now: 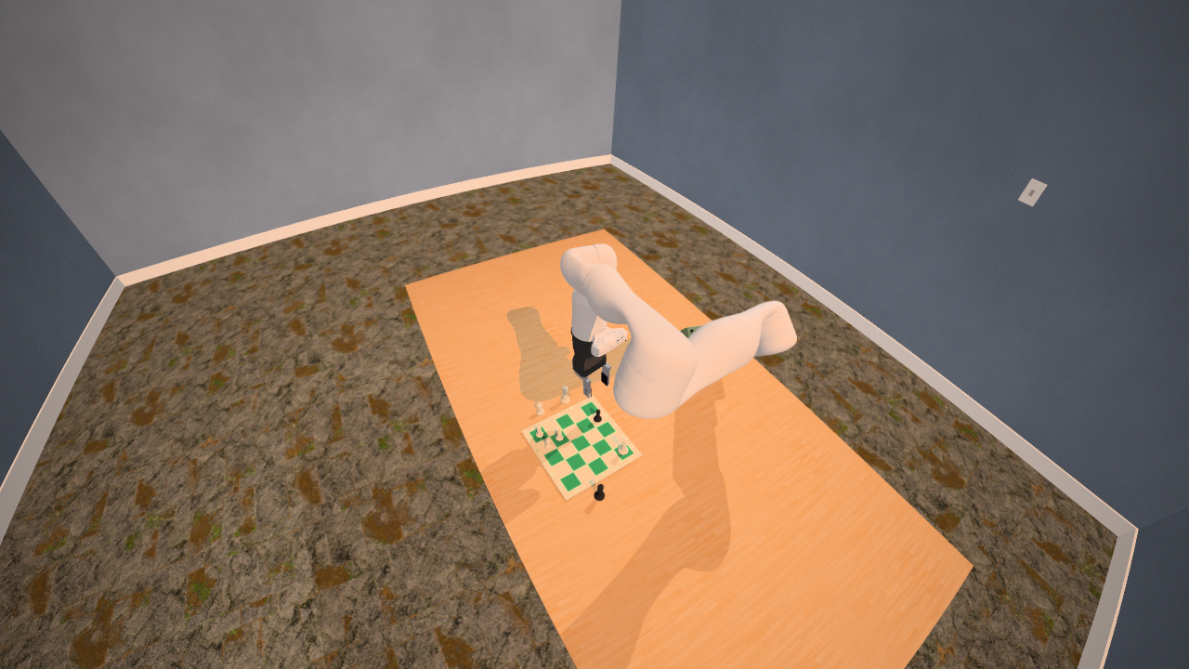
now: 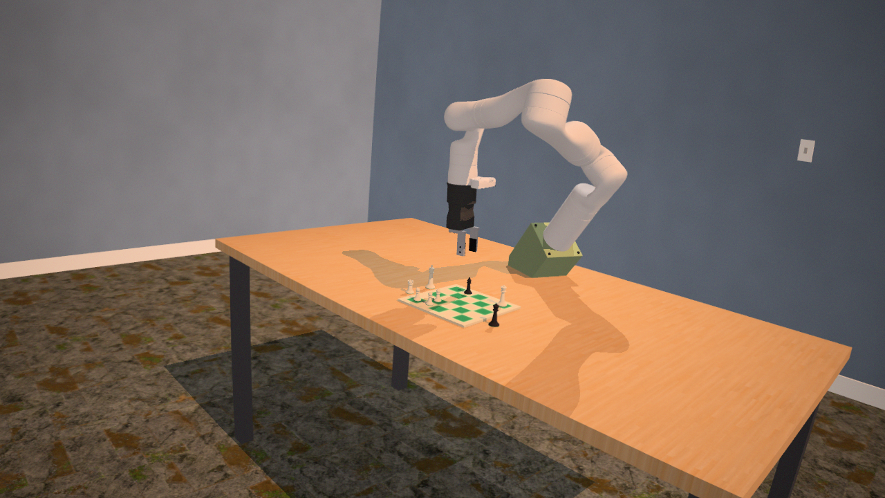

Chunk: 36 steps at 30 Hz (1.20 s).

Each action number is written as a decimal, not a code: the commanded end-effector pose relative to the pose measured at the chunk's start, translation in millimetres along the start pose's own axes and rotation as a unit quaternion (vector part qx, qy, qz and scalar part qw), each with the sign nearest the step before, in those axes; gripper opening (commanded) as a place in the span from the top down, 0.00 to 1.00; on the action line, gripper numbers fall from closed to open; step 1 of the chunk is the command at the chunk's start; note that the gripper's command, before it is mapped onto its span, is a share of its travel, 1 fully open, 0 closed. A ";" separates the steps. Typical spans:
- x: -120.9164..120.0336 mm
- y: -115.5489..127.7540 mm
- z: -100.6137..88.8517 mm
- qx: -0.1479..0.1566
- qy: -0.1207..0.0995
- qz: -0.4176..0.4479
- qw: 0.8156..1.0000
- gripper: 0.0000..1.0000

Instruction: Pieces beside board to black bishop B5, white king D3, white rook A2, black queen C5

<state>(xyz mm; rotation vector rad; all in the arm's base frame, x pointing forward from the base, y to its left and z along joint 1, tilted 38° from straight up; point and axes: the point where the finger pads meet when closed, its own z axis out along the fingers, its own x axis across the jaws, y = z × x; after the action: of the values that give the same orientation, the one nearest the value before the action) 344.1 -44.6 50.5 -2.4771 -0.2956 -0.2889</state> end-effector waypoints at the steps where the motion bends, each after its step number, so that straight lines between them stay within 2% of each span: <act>1: 1.2 6.5 -3.0 -0.001 0.004 -0.043 0.999 0.00; 7: 1.7 17.0 -4.4 -0.001 0.003 -0.170 0.985 0.00; 9: 1.7 17.0 -4.4 -0.001 0.003 -0.170 0.985 0.00; 13: 2.8 25.0 -5.5 -0.002 0.003 -0.254 0.967 0.00; 18: 5.1 35.6 -7.1 -0.003 0.003 -0.353 0.936 0.00; 24: 9.1 48.5 -9.3 -0.006 0.004 -0.459 0.889 0.00; 26: 9.1 48.5 -9.3 -0.006 0.004 -0.459 0.889 0.00; 36: 17.4 67.6 -12.8 -0.012 0.004 -0.593 0.805 0.00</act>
<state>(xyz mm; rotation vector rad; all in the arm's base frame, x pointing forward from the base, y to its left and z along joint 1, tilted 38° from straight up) 375.1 -97.6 27.4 -1.9781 -1.7915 -0.7675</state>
